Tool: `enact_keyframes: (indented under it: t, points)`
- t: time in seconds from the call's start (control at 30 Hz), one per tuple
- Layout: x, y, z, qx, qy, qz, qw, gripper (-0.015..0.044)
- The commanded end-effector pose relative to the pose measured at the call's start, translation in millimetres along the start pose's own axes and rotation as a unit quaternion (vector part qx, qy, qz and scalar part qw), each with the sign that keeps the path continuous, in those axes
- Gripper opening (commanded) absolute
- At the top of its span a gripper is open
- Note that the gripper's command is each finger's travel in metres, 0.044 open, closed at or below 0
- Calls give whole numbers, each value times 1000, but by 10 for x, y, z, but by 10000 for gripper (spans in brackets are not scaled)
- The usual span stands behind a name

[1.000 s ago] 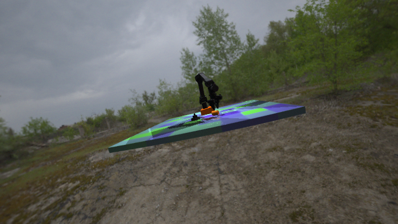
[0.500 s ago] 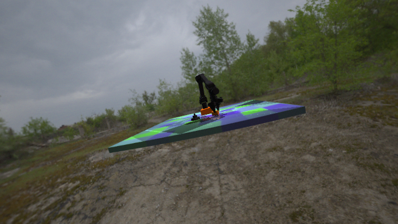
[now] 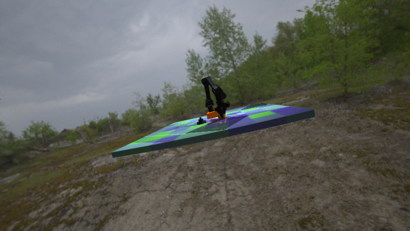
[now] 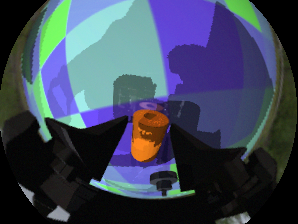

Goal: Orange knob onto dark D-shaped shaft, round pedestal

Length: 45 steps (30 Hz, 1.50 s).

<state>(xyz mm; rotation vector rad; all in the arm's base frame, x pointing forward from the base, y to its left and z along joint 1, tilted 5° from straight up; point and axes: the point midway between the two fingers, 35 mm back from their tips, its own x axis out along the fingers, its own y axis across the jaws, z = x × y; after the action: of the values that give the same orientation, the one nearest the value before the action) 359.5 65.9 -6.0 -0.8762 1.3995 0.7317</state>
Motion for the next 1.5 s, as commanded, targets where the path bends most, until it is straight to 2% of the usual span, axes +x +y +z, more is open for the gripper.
enact_keyframes:
  t: [0.0, 0.23, 0.53, 0.7, 1.47]
  points:
    - [12, 1, -12, -2, 3, -1, 1000, 240]
    - [12, 1, -12, -2, 3, -1, 1000, 240]
    - [12, 1, -12, -2, 3, -1, 1000, 180]
    - [7, 1, -13, -1, -2, -1, 1000, 179]
    - [-127, -3, -227, -1, -196, 1, 981, 179]
